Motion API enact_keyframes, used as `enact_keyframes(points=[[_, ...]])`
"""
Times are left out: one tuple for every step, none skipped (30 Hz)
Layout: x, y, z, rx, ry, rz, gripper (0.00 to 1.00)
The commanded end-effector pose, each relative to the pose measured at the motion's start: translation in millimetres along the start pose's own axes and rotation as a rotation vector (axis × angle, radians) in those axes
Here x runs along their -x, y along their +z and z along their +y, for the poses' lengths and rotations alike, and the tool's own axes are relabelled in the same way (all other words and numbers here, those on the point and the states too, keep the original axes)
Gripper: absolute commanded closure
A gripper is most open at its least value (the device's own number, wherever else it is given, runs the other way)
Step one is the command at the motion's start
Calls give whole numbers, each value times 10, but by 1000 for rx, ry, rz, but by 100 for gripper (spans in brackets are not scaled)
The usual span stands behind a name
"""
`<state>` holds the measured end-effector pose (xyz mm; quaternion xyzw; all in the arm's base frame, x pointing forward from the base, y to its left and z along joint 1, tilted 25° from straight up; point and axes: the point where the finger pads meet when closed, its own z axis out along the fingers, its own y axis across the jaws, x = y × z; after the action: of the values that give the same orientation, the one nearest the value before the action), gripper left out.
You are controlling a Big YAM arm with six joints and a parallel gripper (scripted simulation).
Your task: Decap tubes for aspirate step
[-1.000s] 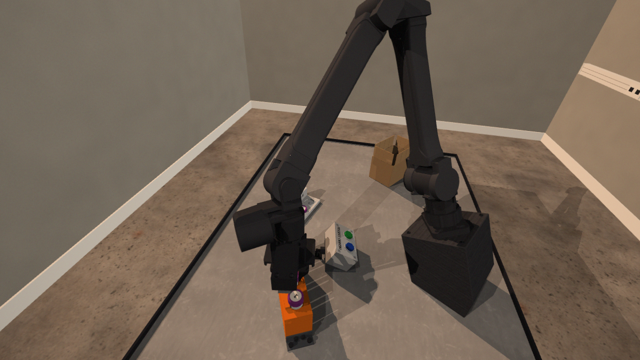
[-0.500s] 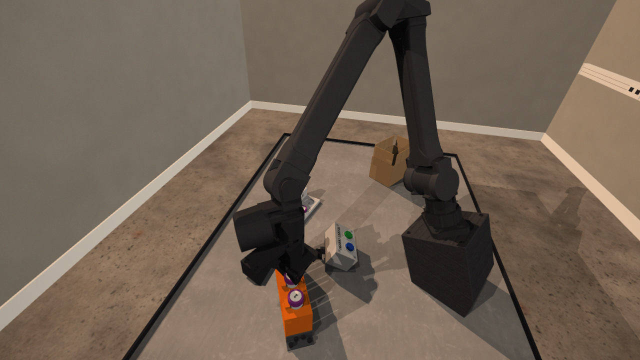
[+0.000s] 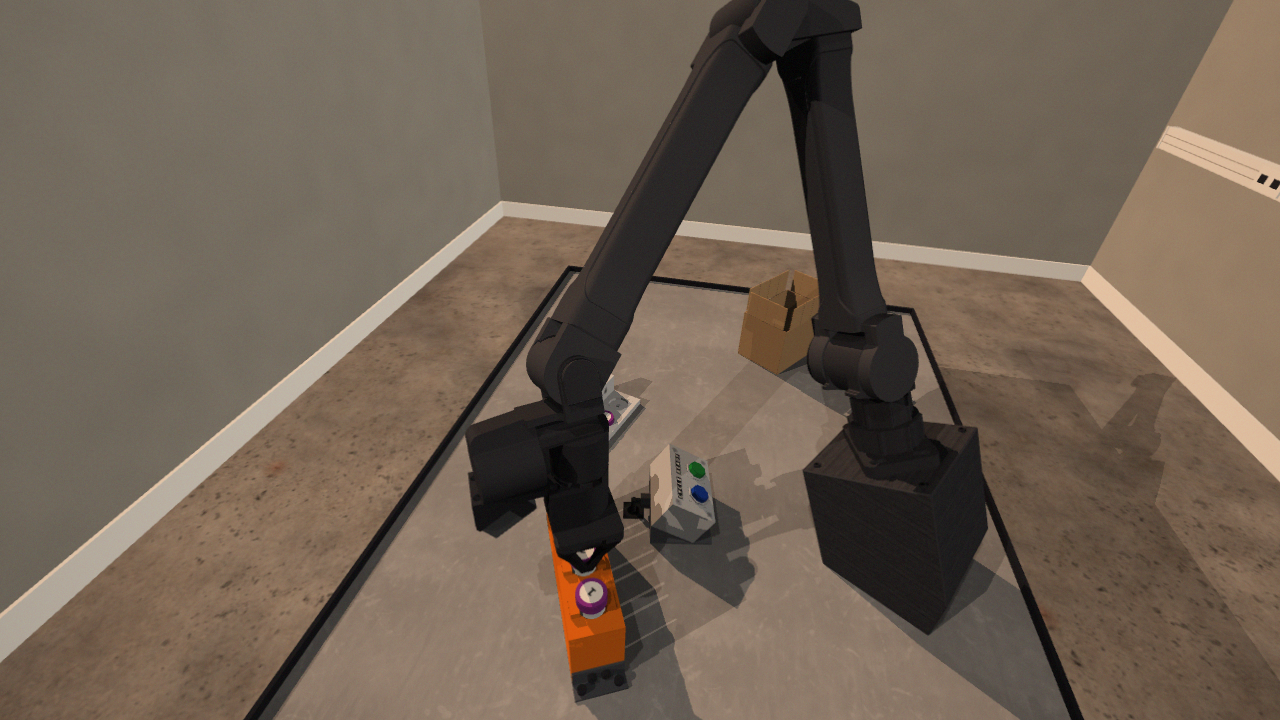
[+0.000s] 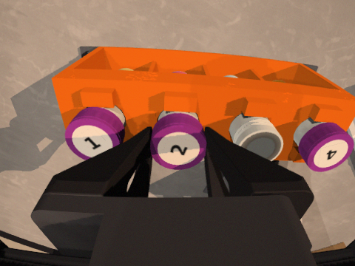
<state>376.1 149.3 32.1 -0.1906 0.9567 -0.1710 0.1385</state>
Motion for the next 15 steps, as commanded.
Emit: enact_keyframes(points=[[108, -66, 56, 10, 281, -11, 100], [109, -66, 55, 10, 323, -11, 100], [109, -66, 55, 10, 323, -11, 100], [109, -66, 55, 10, 323, -11, 100], [109, -68, 55, 11, 384, -11, 100], [109, -69, 55, 12, 434, -11, 100], [109, -68, 54, 12, 485, -11, 100], [109, -66, 53, 12, 535, -10, 100], [107, -65, 53, 12, 583, -9, 100], [104, -62, 52, 12, 625, -8, 100], [104, -62, 52, 12, 668, -8, 100], [104, -61, 51, 12, 710, -8, 100], [105, -63, 51, 13, 735, -8, 100], [105, -63, 51, 14, 785, -8, 100], [105, -61, 50, 14, 833, -8, 100]])
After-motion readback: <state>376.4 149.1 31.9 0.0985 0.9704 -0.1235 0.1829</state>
